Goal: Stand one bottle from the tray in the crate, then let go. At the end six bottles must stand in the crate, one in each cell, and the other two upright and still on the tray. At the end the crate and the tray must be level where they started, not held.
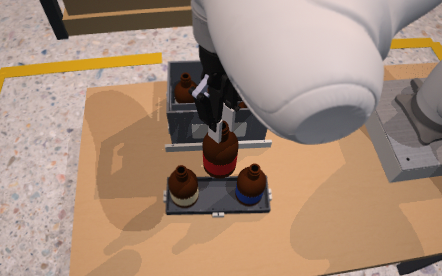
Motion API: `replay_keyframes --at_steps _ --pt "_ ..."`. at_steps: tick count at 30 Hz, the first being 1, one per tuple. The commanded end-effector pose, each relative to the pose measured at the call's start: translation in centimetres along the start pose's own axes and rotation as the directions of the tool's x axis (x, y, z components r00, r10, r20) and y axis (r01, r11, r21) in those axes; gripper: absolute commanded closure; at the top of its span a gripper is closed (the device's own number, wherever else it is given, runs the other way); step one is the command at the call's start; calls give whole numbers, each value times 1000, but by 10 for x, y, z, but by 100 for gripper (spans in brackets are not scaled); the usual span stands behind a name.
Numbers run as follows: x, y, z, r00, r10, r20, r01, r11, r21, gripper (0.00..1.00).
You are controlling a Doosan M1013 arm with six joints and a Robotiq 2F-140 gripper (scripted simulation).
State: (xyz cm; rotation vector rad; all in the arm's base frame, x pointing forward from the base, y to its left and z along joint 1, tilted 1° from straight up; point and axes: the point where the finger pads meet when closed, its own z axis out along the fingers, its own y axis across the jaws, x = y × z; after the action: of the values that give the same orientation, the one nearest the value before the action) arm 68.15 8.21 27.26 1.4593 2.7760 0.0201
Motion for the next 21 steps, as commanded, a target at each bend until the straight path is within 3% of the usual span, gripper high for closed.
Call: replay_keyframes --at_steps 1,21 --pt "0 -1 -3 1000 -1 4 1 1000 1 100" --pt "-7 -4 -3 1000 -1 4 1 1000 1 100"
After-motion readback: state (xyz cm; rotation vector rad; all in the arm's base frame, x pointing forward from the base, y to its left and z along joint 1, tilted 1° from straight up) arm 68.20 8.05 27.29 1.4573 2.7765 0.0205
